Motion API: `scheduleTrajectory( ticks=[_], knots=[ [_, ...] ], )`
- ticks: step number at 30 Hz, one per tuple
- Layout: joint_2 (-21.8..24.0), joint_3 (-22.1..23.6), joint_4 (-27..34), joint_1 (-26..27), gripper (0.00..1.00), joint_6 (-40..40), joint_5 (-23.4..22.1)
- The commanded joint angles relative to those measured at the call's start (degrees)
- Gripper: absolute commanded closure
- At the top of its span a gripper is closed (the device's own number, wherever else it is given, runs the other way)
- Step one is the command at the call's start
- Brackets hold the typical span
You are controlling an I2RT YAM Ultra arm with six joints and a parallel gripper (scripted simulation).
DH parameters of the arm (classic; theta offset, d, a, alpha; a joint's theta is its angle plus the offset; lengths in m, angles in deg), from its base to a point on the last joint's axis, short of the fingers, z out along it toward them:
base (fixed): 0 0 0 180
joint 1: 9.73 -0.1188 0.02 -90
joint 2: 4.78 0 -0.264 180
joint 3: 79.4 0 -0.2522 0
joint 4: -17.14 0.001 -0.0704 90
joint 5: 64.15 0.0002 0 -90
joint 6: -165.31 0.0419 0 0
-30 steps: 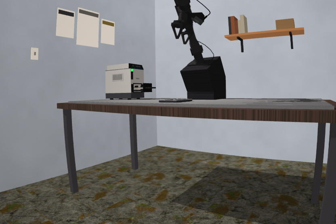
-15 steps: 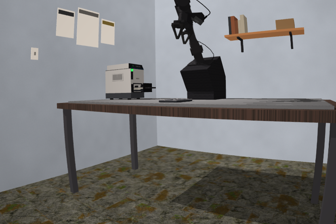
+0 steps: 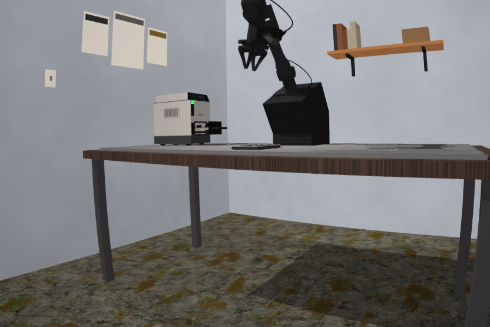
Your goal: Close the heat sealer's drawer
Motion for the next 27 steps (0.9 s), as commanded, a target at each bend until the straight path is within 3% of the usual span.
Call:
scheduleTrajectory(
  ticks=[1,4,10,14,16,19,22,27],
  knots=[
    [2.3,-1.3,0.8,0.4,0.55,2.3,-1.2],
    [-0.7,-2.5,2.3,1.9,0.55,6.7,-1.3],
    [3.1,4.2,-1.9,5.3,0.55,3.1,-2.7],
    [0.5,1.0,1.1,7.4,0.55,9.7,-2.9],
    [2.3,4.0,-0.6,8.6,0.55,9.0,-3.4],
    [2.4,2.0,0.8,9.0,0.55,10.4,-3.5],
    [-0.4,1.2,2.0,10.6,0.55,14.7,-3.7],
    [2.9,6.8,-1.4,13.5,0.55,12.2,-4.7]
  ],
)
